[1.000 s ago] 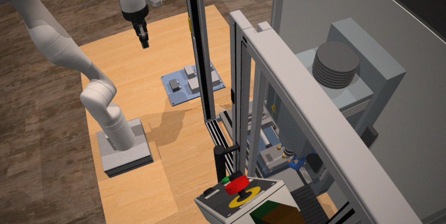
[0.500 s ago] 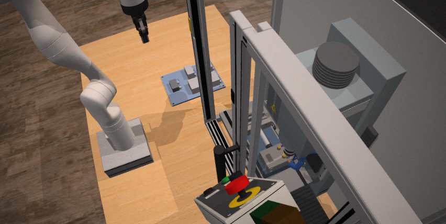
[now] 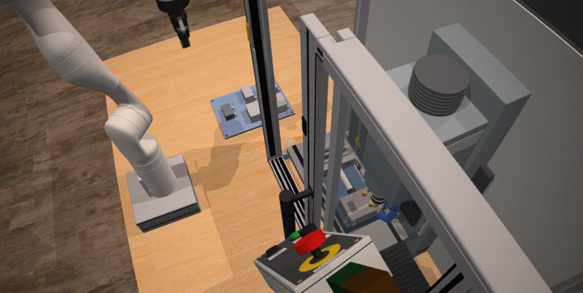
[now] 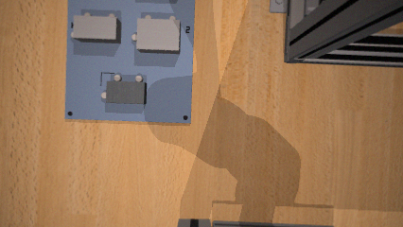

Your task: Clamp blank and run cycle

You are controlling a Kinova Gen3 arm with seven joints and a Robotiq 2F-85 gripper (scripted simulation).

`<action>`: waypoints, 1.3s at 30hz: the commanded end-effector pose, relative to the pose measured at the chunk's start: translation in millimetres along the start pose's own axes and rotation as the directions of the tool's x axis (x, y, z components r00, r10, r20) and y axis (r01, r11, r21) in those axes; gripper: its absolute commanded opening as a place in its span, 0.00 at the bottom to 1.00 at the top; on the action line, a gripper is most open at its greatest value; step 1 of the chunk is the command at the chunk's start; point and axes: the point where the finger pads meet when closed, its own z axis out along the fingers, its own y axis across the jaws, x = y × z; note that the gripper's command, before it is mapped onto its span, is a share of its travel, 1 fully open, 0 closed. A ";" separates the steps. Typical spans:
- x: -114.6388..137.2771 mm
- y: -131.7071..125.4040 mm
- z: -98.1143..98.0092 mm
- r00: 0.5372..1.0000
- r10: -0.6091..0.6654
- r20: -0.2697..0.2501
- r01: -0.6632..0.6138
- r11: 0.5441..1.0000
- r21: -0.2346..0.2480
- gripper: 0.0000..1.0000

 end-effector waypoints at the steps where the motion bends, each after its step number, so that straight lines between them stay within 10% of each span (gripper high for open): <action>1: 2.8 -1.6 0.7 1.000 0.015 -0.008 -0.015 1.000 0.001 0.10; 7: 2.8 -1.6 0.7 1.000 0.015 -0.008 -0.015 1.000 0.001 0.10; 12: 2.9 -58.2 16.8 1.000 0.015 -0.008 -0.015 1.000 0.002 0.10; 24: 2.9 -58.2 16.8 1.000 0.015 -0.008 -0.015 1.000 0.002 0.10; 29: 3.1 -114.7 33.6 1.000 0.015 -0.008 -0.015 1.000 0.002 0.10; 39: 3.1 -114.7 33.6 1.000 0.015 -0.008 -0.015 1.000 0.002 0.10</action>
